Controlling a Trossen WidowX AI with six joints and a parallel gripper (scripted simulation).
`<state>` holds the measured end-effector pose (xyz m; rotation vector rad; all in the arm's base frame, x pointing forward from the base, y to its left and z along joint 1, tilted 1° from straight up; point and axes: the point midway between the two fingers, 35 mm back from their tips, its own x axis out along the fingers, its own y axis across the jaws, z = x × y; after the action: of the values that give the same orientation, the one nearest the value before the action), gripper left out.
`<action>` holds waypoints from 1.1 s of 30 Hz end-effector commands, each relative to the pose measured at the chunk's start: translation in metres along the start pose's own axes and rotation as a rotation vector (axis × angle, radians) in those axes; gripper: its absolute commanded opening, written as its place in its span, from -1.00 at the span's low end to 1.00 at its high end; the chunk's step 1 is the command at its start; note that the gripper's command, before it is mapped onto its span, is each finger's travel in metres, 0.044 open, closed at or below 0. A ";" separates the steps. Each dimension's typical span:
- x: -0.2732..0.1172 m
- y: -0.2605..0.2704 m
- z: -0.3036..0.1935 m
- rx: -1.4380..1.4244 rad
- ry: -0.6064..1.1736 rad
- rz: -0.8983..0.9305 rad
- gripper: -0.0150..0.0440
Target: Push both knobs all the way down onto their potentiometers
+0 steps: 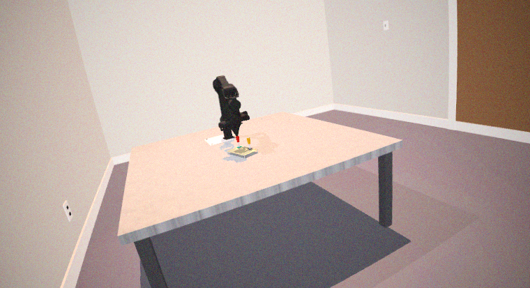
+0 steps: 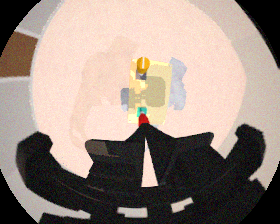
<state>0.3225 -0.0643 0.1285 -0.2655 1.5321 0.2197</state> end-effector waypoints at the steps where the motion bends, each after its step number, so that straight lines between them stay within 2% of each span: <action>1: 0.002 0.001 0.000 0.003 -0.002 0.004 -0.49; 33: 0.010 0.001 0.000 0.003 -0.002 0.004 -0.49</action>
<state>0.3223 -0.0643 0.1238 -0.2650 1.5320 0.2193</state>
